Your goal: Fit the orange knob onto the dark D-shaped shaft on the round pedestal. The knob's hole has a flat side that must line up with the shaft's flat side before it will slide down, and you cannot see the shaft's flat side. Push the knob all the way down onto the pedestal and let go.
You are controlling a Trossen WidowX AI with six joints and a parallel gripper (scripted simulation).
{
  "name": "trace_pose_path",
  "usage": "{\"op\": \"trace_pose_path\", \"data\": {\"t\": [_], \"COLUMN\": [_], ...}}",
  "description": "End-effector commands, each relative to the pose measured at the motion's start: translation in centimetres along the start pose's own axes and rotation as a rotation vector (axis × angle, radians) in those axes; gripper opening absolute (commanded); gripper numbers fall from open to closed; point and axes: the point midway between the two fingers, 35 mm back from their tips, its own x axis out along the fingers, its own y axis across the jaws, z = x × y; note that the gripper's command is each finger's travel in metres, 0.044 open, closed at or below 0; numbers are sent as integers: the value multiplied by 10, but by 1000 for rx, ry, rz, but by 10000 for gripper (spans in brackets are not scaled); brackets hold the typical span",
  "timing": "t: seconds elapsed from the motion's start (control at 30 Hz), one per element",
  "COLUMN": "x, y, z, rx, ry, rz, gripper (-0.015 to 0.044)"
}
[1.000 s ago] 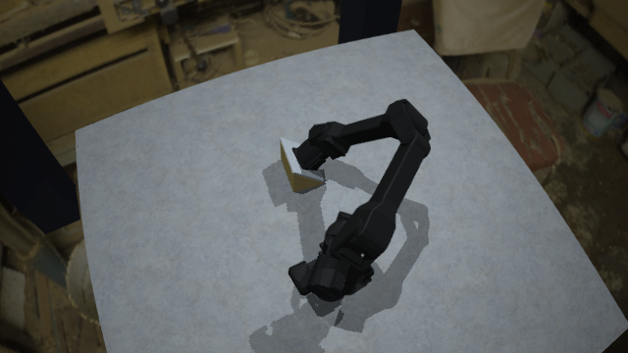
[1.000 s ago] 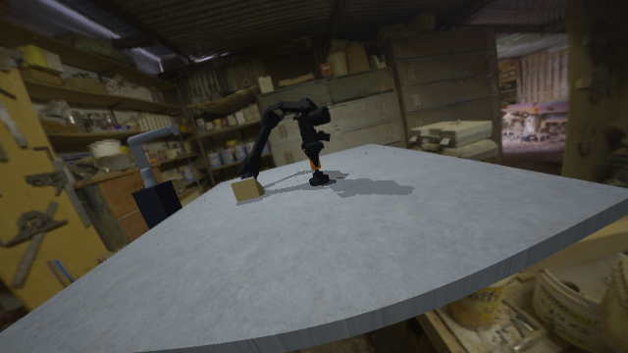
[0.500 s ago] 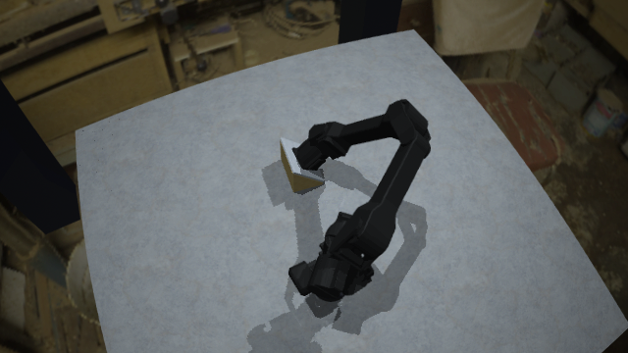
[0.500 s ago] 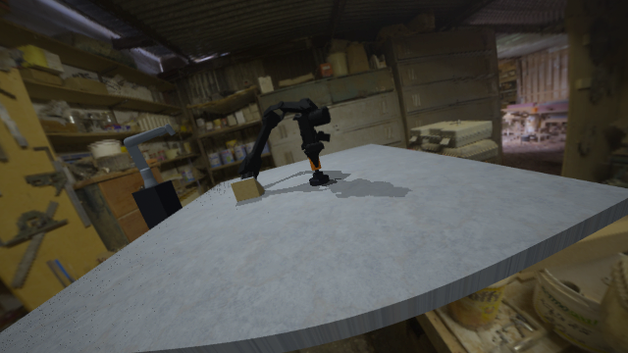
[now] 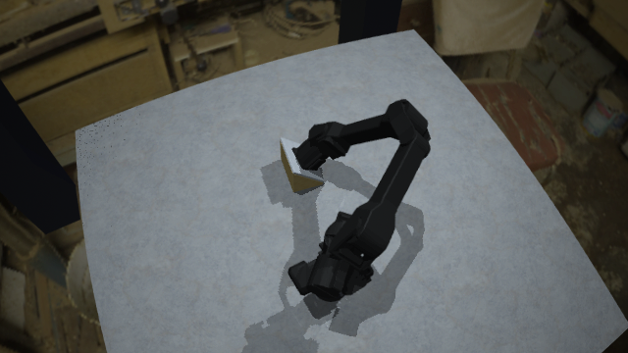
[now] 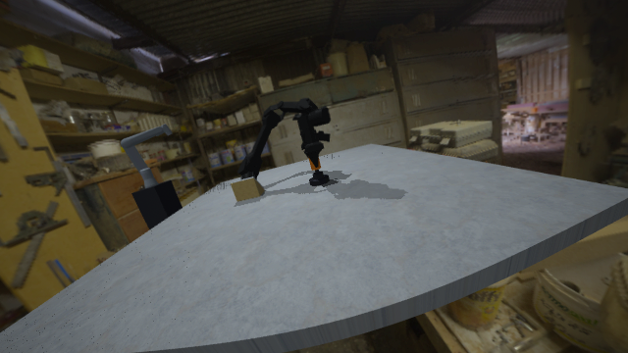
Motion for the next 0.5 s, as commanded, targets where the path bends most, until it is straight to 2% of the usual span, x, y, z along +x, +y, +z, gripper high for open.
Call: {"op": "trace_pose_path", "data": {"t": [0.0,0.23,0.47], "x": [-4,-3,-1], "y": [1,0,0], "z": [1,2,1], "rx": [-2,-201,-211], "ry": [-2,-2,-2], "rz": [0,0,0], "gripper": [0,0,0]}}
